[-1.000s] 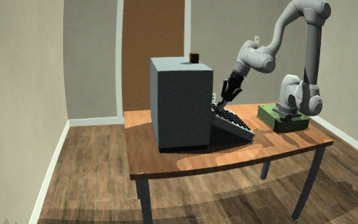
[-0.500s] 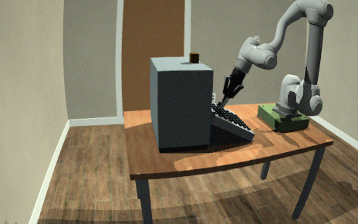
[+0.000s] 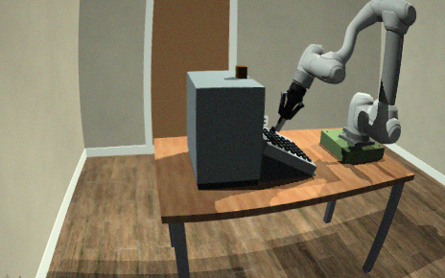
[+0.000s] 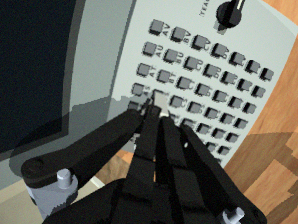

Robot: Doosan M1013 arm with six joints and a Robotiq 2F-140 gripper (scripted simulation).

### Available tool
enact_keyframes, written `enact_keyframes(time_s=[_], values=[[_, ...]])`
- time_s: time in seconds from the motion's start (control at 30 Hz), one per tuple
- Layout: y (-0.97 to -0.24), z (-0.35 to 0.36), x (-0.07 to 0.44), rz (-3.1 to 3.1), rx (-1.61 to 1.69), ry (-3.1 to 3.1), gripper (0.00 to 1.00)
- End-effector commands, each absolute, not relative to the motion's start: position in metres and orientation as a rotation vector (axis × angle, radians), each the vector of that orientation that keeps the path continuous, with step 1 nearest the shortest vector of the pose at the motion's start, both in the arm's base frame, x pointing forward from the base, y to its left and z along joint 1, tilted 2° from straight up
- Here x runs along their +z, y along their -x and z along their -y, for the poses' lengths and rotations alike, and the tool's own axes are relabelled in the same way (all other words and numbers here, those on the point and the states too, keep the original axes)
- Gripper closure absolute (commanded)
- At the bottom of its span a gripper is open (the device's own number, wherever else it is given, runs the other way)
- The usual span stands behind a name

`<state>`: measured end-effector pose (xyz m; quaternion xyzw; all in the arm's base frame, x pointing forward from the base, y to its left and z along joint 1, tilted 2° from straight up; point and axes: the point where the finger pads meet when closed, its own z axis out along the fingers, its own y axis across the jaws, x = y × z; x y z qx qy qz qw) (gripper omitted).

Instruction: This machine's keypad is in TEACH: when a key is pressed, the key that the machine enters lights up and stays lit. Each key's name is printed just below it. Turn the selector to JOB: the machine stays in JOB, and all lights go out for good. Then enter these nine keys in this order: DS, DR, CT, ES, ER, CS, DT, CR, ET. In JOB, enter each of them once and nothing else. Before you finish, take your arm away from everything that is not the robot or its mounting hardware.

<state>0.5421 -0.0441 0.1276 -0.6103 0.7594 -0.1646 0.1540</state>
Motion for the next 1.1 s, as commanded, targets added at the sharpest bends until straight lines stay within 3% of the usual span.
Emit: enact_keyframes(time_s=[0.0, 0.47, 1.07], values=[[-0.542, 0.044, 0.128, -2.177, -0.472, 1.749, 1.00], [-0.490, -0.002, 0.100, -2.177, -0.472, 1.749, 1.00], [-0.496, -0.002, 0.086, -2.177, -0.472, 1.749, 1.00]])
